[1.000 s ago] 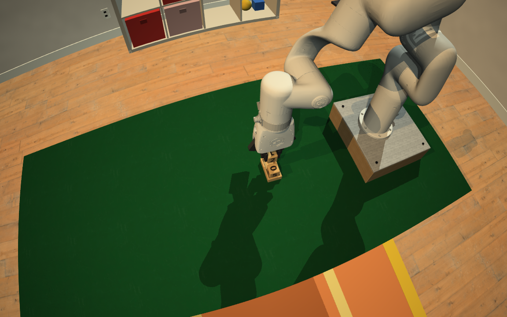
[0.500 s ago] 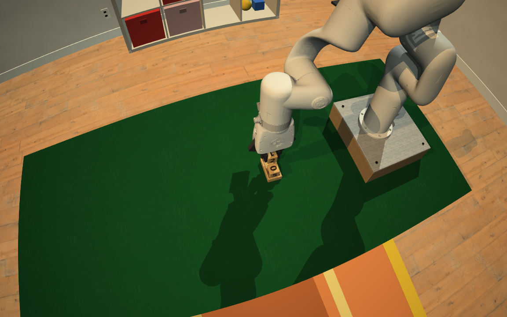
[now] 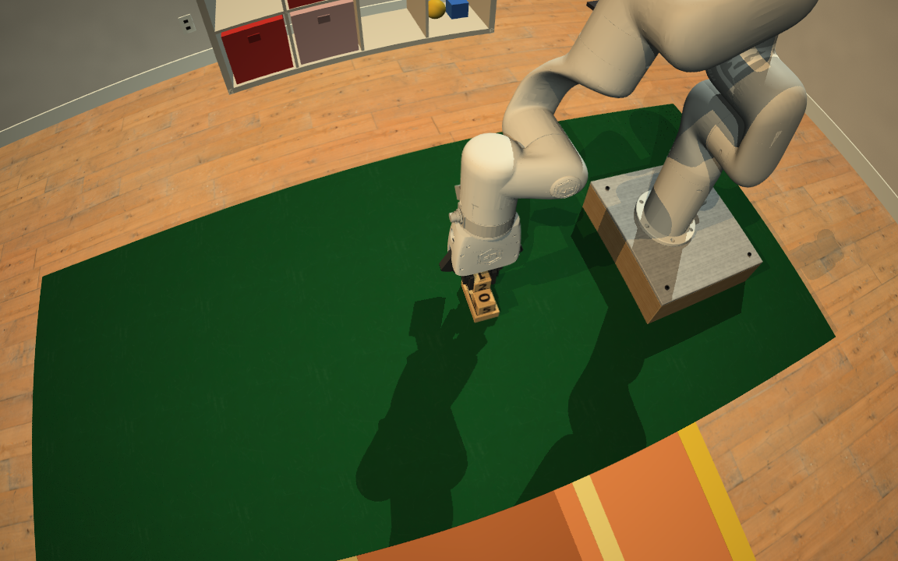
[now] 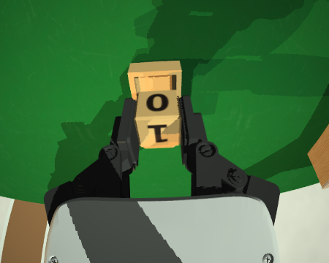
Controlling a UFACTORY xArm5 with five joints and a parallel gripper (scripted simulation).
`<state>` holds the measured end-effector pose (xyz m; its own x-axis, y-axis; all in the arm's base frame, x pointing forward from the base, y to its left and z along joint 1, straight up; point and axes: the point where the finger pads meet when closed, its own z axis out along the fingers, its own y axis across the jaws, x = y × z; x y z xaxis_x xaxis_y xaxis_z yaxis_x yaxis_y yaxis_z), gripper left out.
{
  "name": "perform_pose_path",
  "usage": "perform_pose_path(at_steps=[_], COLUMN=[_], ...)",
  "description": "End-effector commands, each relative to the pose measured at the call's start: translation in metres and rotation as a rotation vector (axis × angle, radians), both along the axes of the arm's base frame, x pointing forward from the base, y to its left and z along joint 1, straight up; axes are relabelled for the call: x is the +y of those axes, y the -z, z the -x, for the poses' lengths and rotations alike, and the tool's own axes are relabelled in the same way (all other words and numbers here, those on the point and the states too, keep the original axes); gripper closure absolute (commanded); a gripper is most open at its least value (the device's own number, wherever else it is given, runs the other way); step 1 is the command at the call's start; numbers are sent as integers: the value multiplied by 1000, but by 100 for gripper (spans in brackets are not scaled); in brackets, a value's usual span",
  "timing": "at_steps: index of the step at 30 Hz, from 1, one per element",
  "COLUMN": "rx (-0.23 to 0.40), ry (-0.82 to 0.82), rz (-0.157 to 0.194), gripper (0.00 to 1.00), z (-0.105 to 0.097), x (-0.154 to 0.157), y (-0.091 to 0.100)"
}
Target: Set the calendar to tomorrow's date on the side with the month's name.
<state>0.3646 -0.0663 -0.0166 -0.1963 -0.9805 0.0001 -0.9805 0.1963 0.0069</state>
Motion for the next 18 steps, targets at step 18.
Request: perform_pose_path(at_steps=[18], rx=[-3], ry=[0], rz=[1], gripper=[73], z=[-1], x=[0], y=[10])
